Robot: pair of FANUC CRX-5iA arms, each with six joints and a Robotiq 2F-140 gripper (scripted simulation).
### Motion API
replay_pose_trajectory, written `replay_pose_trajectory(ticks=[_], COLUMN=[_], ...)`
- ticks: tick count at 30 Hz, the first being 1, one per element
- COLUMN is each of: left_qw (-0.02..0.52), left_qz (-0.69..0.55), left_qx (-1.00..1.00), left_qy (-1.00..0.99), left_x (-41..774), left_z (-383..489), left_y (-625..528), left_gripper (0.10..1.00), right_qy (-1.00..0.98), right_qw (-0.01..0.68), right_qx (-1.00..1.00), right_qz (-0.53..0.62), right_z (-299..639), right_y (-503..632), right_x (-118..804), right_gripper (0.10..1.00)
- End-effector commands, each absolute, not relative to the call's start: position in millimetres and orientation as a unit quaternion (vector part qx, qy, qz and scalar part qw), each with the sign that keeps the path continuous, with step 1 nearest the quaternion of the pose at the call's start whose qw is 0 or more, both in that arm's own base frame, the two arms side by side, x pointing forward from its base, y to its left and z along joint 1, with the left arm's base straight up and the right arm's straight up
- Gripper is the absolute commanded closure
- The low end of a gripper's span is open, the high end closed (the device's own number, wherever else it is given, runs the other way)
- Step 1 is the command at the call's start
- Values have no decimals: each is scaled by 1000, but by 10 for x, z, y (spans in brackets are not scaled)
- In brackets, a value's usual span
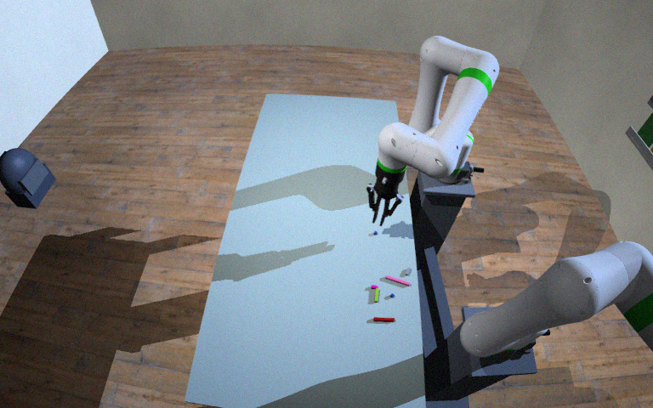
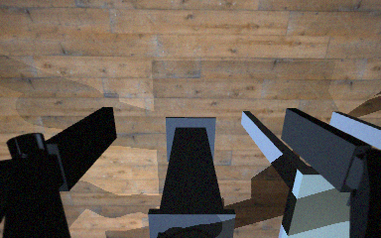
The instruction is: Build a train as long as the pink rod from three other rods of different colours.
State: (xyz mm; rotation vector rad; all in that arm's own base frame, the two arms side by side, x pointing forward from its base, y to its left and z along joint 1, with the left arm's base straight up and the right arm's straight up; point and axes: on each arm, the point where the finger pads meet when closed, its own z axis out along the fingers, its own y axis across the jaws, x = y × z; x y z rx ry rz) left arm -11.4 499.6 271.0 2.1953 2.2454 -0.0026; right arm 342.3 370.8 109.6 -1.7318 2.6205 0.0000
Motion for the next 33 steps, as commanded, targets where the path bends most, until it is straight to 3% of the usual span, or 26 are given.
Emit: replay_pose_trajectory(ticks=[1, 8, 9, 33], left_qw=[0, 0, 0, 0], left_qz=[0, 0, 0, 0], left_qx=[699, 699, 699, 699], left_qy=[715, 715, 715, 715], left_x=[-112, -112, -112, -112], left_z=[2720, 2720, 2720, 2720], left_y=[4999, 4999, 4999, 4999], left_gripper=[98, 98, 98, 98], right_qy=[834, 834, 834, 827], right_qw=[1, 1, 1, 1], right_qx=[-551, -551, -551, -562], right_qz=[0, 0, 0, 0], right_z=[1241, 1273, 1273, 1272], right_y=[3712, 3711, 3711, 3727], right_x=[3426, 3426, 3426, 3419], right_gripper=[867, 867, 98, 98])
